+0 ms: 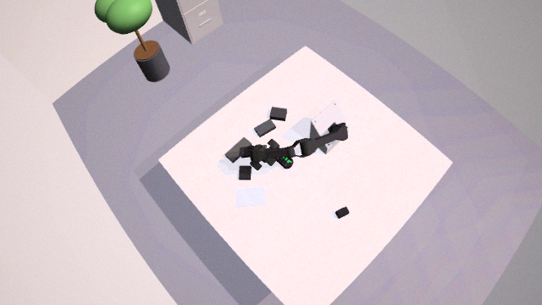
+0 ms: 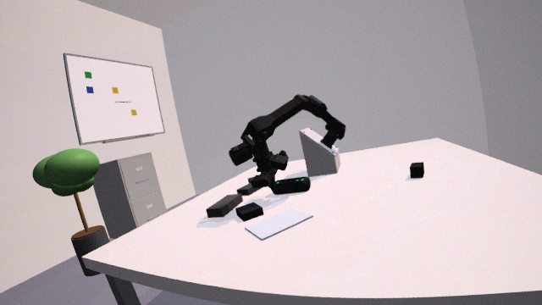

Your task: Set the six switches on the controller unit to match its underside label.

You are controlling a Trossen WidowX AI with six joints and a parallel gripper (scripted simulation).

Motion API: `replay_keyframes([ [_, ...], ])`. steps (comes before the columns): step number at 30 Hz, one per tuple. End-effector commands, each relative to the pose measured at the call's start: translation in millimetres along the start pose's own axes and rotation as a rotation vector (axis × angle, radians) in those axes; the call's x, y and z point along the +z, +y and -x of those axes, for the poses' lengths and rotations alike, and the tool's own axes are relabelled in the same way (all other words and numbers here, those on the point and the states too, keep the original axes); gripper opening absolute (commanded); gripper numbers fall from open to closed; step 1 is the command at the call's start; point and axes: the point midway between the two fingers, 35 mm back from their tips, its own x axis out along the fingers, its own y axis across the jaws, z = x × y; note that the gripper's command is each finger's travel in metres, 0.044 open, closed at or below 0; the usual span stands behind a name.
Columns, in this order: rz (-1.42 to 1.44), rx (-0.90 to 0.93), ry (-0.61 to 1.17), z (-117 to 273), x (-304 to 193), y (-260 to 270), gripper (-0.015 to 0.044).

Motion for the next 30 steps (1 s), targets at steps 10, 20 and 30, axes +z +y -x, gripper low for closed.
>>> replay_keyframes([
  [10,-0.008,0.004,-0.01,-23,0,-4,0.0],
  [20,-0.007,0.004,-0.011,-28,0,-4,0.0],
  [30,-0.008,0.004,-0.011,-29,0,-1,0.0],
])
